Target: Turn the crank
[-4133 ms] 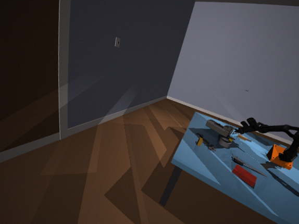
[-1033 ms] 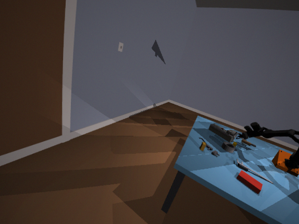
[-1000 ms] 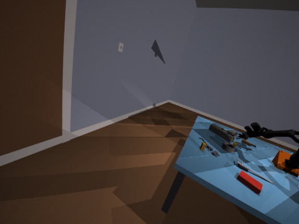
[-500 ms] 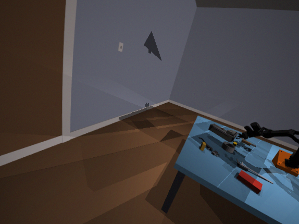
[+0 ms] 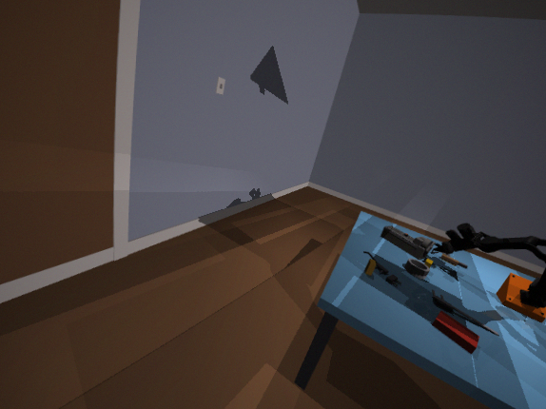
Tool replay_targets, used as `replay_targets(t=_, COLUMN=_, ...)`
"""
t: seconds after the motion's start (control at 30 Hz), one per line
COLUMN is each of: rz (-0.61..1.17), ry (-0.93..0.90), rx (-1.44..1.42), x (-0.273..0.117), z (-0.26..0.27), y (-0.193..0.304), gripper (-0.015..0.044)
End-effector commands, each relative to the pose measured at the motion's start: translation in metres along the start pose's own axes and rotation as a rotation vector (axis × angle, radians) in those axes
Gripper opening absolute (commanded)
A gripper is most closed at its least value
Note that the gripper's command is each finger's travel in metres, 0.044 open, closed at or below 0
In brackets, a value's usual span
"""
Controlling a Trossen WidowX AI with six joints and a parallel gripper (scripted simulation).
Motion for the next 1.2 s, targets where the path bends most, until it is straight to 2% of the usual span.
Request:
replay_targets(t=0.0, rz=0.0, ry=0.001, rx=0.0, x=0.0, z=0.0, y=0.0, gripper=0.0315)
replay_targets(t=0.17, rz=0.0, ry=0.001, rx=0.0, x=0.0, z=0.0, y=0.0, gripper=0.044)
replay_targets(t=0.67, rz=0.0, ry=0.004, rx=-0.001, x=-0.041, z=0.005, y=-0.043, gripper=0.044)
replay_targets(t=0.9, rz=0.0, ry=0.009, rx=-0.001, x=-0.073, z=0.008, y=-0.075, gripper=0.044)
replay_targets(t=1.17, rz=0.024, ry=-0.028, rx=-0.048, x=-0.061, z=0.012, y=-0.095, gripper=0.044)
Point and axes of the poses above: the point midway between the two fingers, 35 mm back from their tips, its own x axis out along the fingers, its own z axis across the jaws, y = z × x, the point moved 4 cm from there along -x, back along the fingers, and after that the axes turned 7 degrees about x, right-handed, at the moved point
